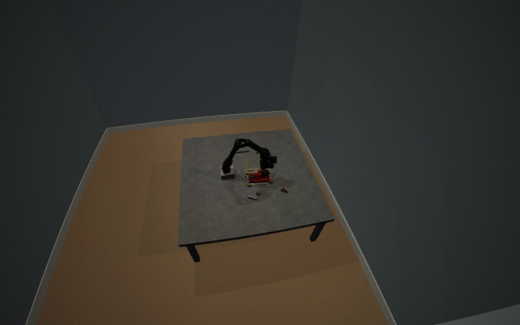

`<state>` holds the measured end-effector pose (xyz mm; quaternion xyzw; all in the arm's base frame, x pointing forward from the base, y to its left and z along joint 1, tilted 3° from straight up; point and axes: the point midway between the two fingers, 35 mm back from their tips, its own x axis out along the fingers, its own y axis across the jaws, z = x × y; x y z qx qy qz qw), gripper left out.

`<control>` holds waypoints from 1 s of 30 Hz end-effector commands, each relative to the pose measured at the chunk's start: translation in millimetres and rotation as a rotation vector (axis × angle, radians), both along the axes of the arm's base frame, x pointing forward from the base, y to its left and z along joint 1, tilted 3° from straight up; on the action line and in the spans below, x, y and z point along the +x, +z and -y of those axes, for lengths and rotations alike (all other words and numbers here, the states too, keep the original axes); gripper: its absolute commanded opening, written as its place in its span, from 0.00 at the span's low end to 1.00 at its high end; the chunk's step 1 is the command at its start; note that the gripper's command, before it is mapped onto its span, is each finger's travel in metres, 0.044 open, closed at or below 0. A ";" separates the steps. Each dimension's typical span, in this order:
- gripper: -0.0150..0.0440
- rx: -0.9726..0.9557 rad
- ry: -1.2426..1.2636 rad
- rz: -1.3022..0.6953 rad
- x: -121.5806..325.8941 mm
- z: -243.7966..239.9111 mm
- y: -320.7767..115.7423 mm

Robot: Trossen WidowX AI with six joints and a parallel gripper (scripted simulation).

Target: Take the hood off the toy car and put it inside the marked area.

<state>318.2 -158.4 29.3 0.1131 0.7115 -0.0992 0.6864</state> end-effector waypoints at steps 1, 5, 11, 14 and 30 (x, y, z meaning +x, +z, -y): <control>0.25 -0.006 0.001 0.012 2.9 1.7 16.4; 0.25 -0.006 0.001 0.012 2.7 1.8 35.2; 0.25 -0.005 -0.001 0.011 6.4 -9.4 32.3; 0.25 -0.004 -0.001 0.012 10.7 -22.8 33.2; 0.25 0.000 0.000 0.015 24.4 -95.4 37.8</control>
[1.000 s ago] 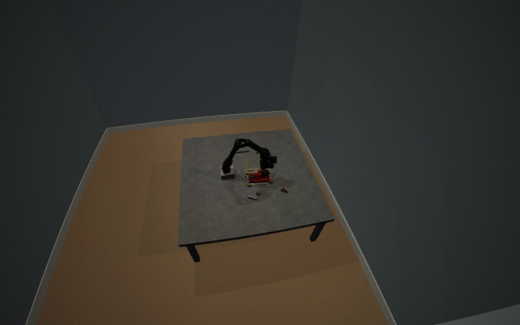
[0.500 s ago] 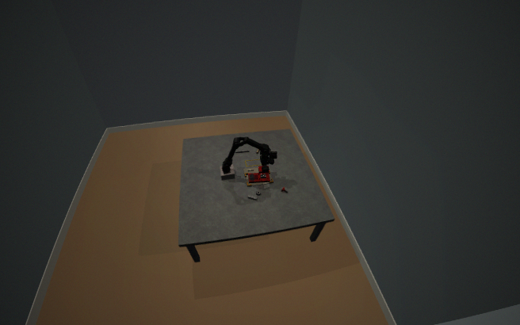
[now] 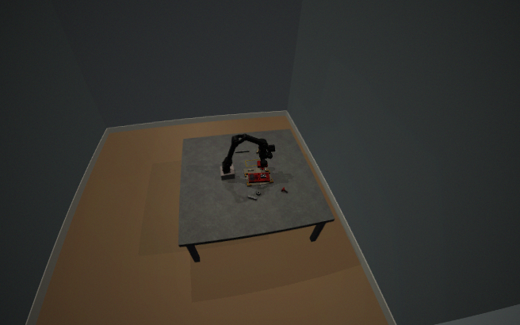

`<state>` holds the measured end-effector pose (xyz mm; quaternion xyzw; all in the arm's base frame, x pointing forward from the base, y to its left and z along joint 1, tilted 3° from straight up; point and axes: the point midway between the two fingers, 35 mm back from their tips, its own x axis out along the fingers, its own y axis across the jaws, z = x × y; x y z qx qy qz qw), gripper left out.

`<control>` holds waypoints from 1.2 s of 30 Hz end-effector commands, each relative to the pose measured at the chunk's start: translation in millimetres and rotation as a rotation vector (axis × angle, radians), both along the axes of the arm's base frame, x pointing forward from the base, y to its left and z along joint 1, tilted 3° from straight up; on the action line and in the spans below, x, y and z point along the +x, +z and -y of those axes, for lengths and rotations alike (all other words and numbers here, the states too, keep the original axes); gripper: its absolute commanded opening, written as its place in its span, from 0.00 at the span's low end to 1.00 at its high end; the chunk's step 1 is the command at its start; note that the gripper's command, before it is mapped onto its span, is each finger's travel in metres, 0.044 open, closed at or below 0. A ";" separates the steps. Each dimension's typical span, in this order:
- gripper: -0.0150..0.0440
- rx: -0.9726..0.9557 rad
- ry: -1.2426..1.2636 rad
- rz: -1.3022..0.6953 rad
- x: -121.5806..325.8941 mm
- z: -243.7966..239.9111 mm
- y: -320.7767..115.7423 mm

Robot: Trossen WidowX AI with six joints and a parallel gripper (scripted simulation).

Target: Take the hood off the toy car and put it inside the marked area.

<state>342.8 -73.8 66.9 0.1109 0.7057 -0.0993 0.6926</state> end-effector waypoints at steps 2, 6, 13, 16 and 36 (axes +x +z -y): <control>0.25 0.007 -0.003 -0.001 0.4 -19.9 0.8; 0.25 0.008 -0.003 -0.001 0.9 -38.2 1.9; 0.25 0.011 -0.002 -0.001 -0.6 -69.8 3.7; 0.25 0.012 -0.002 -0.001 -2.2 -83.3 4.5; 0.25 0.018 -0.002 -0.004 -15.4 -141.9 6.1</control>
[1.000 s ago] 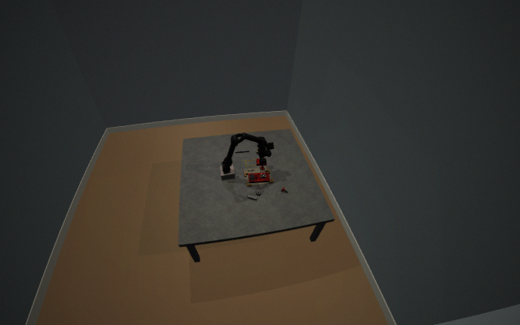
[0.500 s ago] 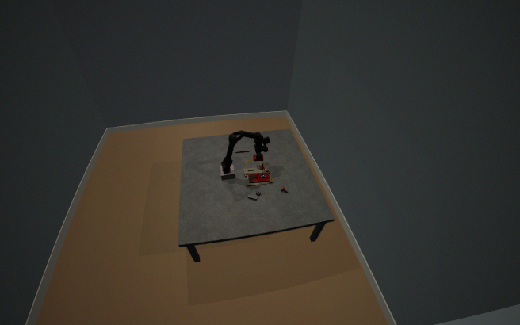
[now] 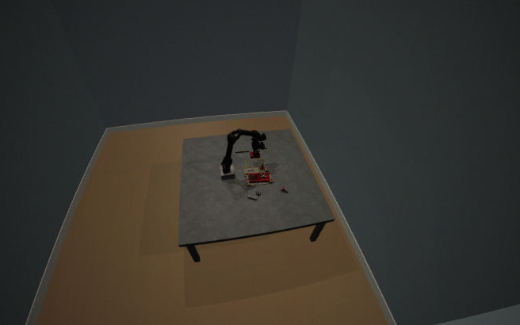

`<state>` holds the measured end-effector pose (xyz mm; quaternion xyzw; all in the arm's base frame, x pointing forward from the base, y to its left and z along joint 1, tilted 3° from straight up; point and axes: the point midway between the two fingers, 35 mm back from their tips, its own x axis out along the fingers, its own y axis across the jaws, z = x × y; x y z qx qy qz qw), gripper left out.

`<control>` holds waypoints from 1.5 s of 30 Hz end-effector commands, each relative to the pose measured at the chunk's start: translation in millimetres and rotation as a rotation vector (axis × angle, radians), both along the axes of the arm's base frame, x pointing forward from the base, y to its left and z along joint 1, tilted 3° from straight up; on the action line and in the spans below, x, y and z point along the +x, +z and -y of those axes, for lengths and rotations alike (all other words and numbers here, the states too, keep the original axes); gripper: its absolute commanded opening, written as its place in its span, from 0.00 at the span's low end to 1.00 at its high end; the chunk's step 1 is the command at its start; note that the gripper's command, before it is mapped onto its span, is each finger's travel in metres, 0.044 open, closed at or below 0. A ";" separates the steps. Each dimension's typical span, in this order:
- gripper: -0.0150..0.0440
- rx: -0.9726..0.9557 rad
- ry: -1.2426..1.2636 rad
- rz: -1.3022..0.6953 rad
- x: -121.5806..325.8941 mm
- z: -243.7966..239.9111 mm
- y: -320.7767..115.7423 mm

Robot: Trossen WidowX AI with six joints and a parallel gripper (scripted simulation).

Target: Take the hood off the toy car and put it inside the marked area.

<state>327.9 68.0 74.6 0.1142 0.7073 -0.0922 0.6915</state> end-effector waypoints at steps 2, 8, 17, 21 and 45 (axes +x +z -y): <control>0.25 0.003 -0.007 -0.002 -0.4 -0.2 -3.0; 0.25 0.003 -0.007 -0.002 0.0 -0.5 -7.4; 0.25 0.003 -0.007 -0.002 0.5 -0.9 -14.0; 0.25 0.003 -0.007 -0.002 0.6 -1.0 -17.0; 0.25 0.003 -0.007 -0.002 1.0 -1.9 -34.6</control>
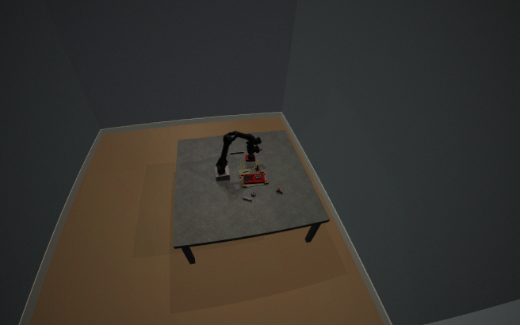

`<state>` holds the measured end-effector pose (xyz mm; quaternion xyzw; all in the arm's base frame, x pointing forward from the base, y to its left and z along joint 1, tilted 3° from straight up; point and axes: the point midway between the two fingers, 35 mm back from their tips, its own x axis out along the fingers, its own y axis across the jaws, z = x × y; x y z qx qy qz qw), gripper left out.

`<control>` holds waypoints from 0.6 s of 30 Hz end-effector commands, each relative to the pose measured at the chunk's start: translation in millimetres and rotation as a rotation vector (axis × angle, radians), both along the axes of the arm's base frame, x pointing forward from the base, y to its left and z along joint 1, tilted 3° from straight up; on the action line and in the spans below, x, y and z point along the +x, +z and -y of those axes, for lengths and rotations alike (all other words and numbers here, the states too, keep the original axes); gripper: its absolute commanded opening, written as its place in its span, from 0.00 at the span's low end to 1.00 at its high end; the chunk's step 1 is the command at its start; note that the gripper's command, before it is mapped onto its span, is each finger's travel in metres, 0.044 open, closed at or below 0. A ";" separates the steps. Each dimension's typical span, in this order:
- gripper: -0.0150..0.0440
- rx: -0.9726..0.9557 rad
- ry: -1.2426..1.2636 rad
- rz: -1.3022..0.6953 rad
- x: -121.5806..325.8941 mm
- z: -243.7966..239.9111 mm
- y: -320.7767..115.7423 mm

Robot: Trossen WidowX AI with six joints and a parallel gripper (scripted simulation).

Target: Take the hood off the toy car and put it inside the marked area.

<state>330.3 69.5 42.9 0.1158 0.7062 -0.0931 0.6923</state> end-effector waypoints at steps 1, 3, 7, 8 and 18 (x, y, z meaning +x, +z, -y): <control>0.25 0.003 -0.003 -0.005 -1.4 -0.4 -3.7; 0.25 0.003 -0.003 -0.005 -1.4 -0.5 -5.1; 0.25 0.003 -0.003 -0.005 -1.5 -0.6 -8.1; 0.25 0.003 -0.003 -0.005 -1.5 -0.7 -8.8; 0.25 0.003 -0.003 -0.005 -1.8 -1.0 -16.1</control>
